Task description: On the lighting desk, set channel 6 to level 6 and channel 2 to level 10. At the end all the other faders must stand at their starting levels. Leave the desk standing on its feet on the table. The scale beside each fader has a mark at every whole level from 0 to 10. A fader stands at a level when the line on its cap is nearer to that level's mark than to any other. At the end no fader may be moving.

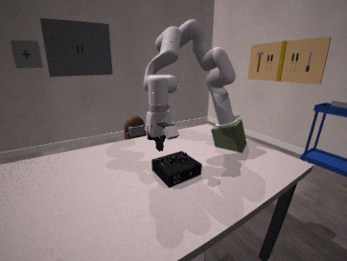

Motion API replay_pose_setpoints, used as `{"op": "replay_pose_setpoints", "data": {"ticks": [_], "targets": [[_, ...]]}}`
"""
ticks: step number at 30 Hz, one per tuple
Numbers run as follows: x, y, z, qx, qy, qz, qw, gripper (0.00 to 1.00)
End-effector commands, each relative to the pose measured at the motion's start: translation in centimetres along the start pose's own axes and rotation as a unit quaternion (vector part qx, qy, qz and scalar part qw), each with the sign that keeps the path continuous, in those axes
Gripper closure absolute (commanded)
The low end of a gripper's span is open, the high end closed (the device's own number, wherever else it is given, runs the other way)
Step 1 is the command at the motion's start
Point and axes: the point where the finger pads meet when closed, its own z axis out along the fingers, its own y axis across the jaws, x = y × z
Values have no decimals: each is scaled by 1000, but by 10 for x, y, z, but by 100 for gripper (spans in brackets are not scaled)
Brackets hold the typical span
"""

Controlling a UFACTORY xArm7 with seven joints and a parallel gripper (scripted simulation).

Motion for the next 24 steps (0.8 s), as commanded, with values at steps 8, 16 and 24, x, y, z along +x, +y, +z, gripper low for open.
{"op": "replay_pose_setpoints", "data": {"ticks": [8, 16, 24], "targets": [[1, 2, -1, -2, 1, 0, 1000, 100], [1, 2, 1, -2, 0, 0, 1000, 100], [1, 2, 5, -2, 0, 0, 1000, 100]]}}
